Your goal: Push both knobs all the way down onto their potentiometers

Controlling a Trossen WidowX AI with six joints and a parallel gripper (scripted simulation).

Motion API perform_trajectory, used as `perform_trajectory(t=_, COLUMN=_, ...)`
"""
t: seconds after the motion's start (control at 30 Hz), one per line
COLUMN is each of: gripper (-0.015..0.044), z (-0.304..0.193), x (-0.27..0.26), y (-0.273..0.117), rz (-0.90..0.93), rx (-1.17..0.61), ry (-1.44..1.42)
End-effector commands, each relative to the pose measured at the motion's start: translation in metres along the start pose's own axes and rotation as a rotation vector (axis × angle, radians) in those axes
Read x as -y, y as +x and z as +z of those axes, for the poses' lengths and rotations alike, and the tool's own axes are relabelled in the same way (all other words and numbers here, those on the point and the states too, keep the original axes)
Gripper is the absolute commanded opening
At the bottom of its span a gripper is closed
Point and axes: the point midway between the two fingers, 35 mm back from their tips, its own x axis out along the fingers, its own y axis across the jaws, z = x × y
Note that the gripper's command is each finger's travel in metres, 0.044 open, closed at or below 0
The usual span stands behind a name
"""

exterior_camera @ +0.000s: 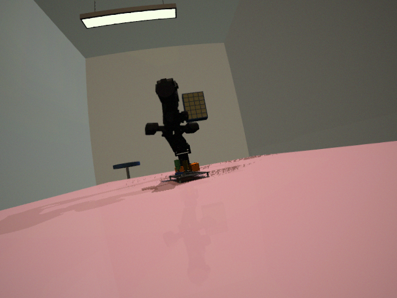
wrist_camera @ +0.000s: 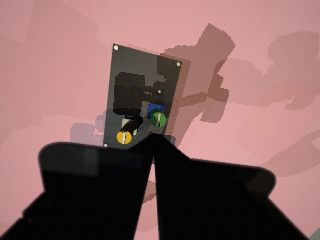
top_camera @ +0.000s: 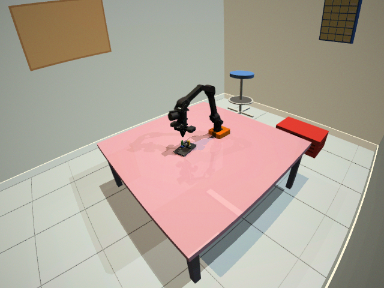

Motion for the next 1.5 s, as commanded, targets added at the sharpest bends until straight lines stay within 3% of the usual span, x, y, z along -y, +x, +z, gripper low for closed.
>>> perform_trajectory(t=0.0, gripper=0.0000, z=0.002, x=0.000, y=-0.001, rz=0.007, rx=-0.002, ry=-0.133)
perform_trajectory(t=1.47, gripper=0.0000, z=0.010, x=0.004, y=-0.012, rz=0.066, rx=0.007, ry=-1.664)
